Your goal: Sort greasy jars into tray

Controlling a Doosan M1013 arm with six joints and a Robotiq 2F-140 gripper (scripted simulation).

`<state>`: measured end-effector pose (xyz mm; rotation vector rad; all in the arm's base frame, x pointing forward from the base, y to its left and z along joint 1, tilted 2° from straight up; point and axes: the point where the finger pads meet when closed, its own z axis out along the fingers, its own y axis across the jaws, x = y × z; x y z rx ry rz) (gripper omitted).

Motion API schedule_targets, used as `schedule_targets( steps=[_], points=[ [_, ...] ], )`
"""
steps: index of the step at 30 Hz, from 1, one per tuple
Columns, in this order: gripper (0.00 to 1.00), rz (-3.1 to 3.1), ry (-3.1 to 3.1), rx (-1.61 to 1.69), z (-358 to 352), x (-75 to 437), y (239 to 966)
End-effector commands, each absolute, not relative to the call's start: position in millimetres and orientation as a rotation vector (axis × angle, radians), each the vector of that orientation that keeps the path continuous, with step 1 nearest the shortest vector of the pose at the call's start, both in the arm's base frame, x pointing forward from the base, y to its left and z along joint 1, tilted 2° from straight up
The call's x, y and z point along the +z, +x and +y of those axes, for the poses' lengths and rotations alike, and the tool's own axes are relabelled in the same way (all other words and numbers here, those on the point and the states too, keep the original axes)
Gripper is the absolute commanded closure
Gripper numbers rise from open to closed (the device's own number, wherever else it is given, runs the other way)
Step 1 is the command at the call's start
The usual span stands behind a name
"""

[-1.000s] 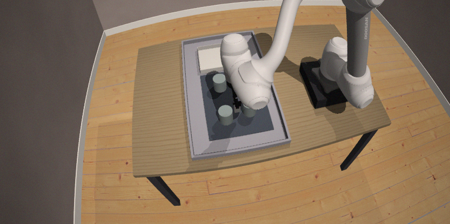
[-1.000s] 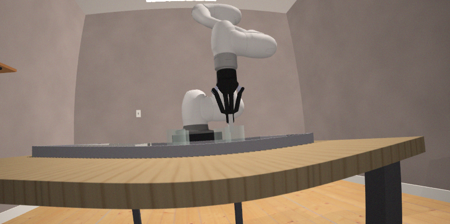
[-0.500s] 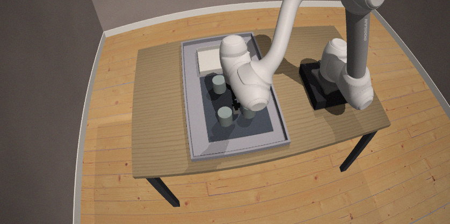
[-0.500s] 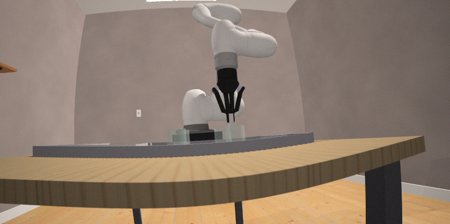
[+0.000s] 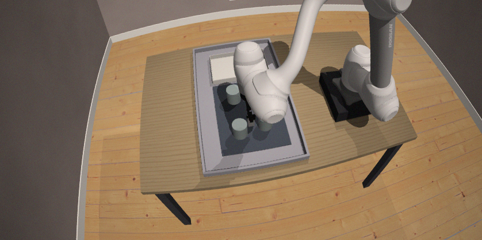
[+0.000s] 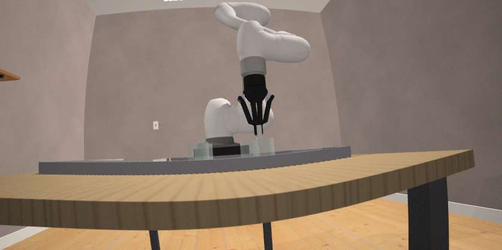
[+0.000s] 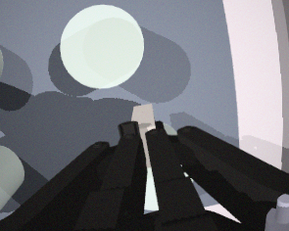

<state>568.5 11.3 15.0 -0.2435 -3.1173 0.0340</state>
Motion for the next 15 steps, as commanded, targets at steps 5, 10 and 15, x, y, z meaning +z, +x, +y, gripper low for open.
schedule_targets(
  steps=[5,10,15],
  points=[
    [1.00,-3.116,-0.253,0.036,9.6,15.2,570.8],
    [1.00,-3.116,-0.253,0.036,9.5,15.1,571.4],
    [1.00,-3.116,-0.253,0.036,9.4,15.1,572.0]
  ],
)
